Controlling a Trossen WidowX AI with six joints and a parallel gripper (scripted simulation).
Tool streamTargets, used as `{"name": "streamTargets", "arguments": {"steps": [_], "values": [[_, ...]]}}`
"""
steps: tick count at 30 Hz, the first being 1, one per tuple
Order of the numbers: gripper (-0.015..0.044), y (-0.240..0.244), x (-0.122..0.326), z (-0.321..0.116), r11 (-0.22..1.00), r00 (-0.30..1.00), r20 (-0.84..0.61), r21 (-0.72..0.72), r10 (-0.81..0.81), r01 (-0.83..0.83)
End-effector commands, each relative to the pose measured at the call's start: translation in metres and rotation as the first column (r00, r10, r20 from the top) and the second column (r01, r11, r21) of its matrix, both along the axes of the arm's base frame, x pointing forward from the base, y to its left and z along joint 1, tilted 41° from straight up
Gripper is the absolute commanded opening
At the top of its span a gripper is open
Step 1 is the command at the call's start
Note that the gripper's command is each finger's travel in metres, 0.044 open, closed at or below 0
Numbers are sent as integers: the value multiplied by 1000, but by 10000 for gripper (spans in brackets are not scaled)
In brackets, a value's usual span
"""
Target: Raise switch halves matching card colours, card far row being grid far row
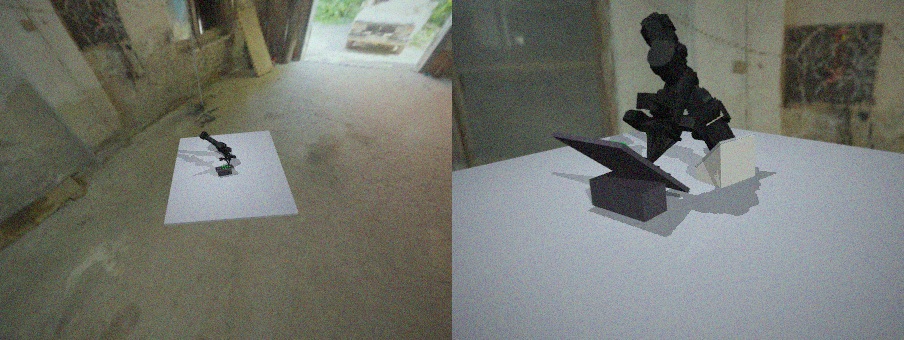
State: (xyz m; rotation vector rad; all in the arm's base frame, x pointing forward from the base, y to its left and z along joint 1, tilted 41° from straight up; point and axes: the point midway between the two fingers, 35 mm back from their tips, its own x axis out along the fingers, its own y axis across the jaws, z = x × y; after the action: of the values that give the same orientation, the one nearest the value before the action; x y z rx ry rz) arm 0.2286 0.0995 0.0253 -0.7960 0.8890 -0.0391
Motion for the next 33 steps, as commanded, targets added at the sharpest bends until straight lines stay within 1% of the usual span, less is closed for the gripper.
{"name": "streamTargets", "arguments": {"steps": [1, 5, 7, 13, 19, 24, 29, 33], "values": [[0, 7, -10, 9, 1000, 1000, 0, 6, 3, -3], [0, 20, -39, 37, 1000, 1000, 8, 10, 17, -17], [0, 21, -44, 42, 1000, 1000, 11, 10, 20, -20], [0, 20, -43, 43, 1000, 1000, 11, 10, 20, -20], [0, -13, -30, 72, 1000, 1000, 11, 7, 20, -20], [0, -15, -28, 72, 1000, 1000, 11, 6, 19, -19], [0, -25, -6, 51, 1000, 1000, -4, 0, 4, -4], [0, -26, -5, 50, 1000, 1000, -4, -1, 3, -3]]}}
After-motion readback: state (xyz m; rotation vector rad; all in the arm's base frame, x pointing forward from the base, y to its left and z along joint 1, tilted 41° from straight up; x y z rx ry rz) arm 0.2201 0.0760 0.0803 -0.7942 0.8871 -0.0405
